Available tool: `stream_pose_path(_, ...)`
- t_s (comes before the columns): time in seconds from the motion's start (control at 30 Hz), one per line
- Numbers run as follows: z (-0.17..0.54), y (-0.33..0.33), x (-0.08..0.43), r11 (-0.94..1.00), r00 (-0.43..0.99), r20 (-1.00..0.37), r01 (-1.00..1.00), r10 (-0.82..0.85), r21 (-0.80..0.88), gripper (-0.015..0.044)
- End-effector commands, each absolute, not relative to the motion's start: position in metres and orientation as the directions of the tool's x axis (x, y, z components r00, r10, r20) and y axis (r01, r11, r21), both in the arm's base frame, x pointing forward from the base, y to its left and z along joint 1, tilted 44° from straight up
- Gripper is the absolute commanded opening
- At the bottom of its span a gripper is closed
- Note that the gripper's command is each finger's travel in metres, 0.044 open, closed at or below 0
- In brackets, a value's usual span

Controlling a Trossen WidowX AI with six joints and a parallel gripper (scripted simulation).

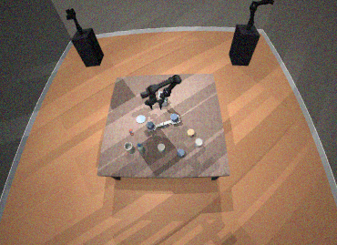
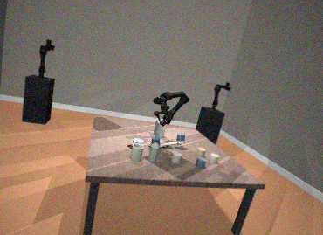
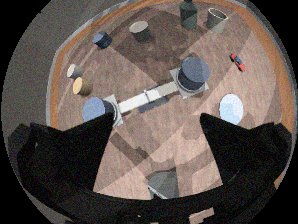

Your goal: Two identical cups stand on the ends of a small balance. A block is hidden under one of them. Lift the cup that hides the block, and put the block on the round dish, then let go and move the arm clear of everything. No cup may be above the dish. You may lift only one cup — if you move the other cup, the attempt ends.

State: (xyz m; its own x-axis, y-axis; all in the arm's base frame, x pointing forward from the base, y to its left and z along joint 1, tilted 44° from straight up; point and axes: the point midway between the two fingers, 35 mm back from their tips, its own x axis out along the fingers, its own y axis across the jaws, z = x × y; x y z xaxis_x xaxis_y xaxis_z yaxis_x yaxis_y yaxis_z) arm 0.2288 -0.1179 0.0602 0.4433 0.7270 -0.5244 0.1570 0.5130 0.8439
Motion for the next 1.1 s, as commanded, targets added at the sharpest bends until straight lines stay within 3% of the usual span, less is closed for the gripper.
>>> stream_pose_path(0.0, 0.049, -0.121, 0.240, 0.485, 0.387, -0.554, 0.267, 0.737, 0.832, 0.0440)
stream_pose_path(0.47, 0.007, -0.122, 0.282, 0.392, 0.203, -0.642, 0.645, 0.740, 0.656, 0.0440)
stream_pose_path(1.07, -0.050, -0.105, 0.333, 0.217, -0.011, -0.726, 0.957, 0.688, 0.191, 0.0440)
